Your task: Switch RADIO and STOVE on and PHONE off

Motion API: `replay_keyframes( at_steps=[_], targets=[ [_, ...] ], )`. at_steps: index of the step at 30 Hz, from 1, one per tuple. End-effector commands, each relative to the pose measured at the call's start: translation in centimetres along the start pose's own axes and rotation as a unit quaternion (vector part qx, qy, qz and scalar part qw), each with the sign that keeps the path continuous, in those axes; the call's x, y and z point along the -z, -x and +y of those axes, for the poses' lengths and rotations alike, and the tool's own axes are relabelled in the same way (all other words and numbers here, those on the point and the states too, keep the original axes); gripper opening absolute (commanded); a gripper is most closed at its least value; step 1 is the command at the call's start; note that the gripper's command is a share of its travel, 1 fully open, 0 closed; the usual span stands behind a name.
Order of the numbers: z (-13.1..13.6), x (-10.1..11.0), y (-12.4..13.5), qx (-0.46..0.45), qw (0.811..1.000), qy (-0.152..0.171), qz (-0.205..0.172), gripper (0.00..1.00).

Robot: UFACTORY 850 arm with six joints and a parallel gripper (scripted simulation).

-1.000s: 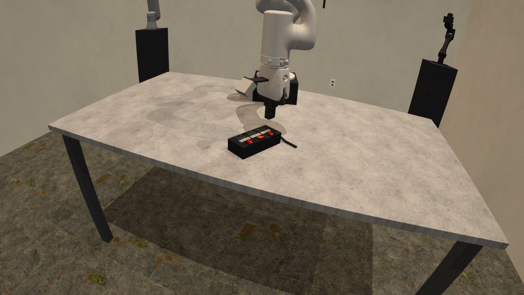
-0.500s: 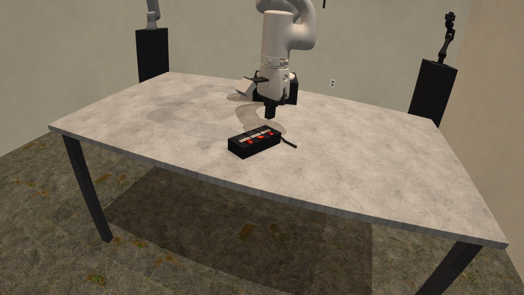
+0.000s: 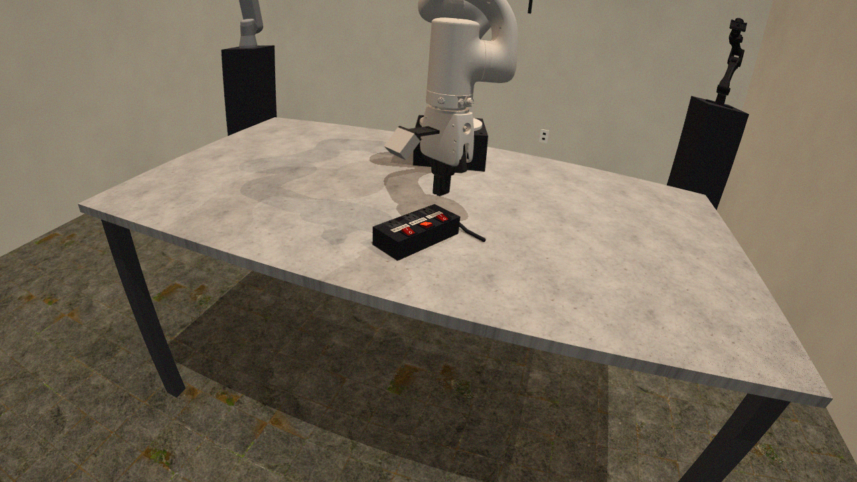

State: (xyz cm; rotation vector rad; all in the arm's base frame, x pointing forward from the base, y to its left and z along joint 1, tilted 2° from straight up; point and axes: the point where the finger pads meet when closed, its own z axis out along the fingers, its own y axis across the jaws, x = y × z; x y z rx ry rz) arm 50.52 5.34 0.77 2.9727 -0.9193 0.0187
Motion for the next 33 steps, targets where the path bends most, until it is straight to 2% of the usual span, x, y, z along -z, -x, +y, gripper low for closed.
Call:
replay_keyframes(
  at_steps=[1,33],
  targets=[
    [-0.1,0.0,-0.1,0.0,1.0,-0.001,0.001,0.0],
    [-0.1,-3.4,0.0,0.0,1.0,0.0,0.001,0.0]
  ],
)
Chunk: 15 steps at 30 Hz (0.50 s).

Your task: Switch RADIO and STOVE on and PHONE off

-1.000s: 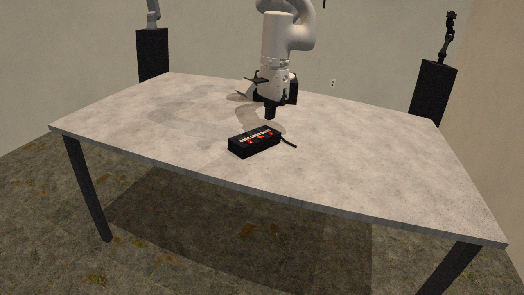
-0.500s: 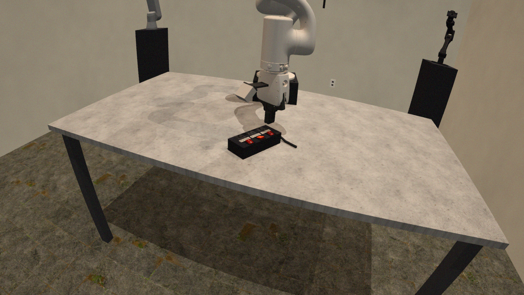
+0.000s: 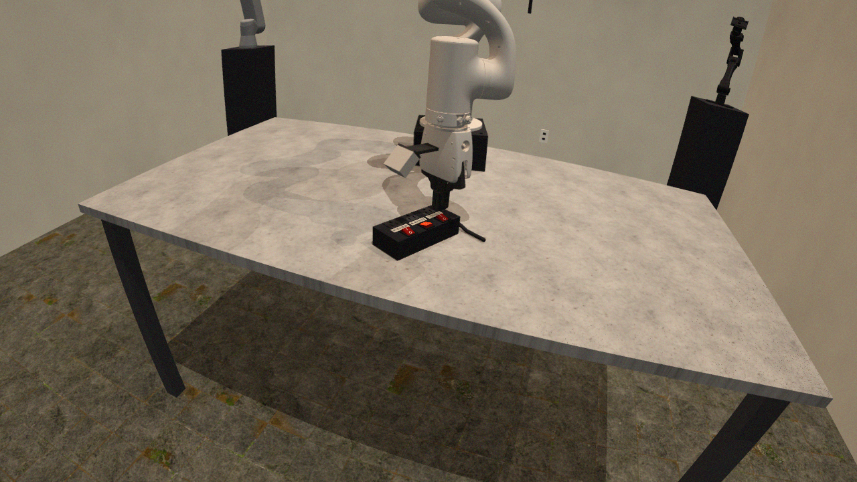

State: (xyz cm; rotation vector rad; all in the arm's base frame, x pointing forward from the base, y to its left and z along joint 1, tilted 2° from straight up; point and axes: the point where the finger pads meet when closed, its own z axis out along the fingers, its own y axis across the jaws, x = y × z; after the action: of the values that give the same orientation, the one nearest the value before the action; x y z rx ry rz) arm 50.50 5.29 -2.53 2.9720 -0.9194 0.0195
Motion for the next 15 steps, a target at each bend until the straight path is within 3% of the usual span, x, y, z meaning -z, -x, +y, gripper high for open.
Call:
replay_keyframes(
  at_steps=[1,15],
  targets=[
    [-0.07,-0.13,-0.07,0.0,1.0,0.0,0.001,0.0],
    [-0.07,-0.85,-0.06,0.0,1.0,-0.001,0.001,0.0]
  ],
)
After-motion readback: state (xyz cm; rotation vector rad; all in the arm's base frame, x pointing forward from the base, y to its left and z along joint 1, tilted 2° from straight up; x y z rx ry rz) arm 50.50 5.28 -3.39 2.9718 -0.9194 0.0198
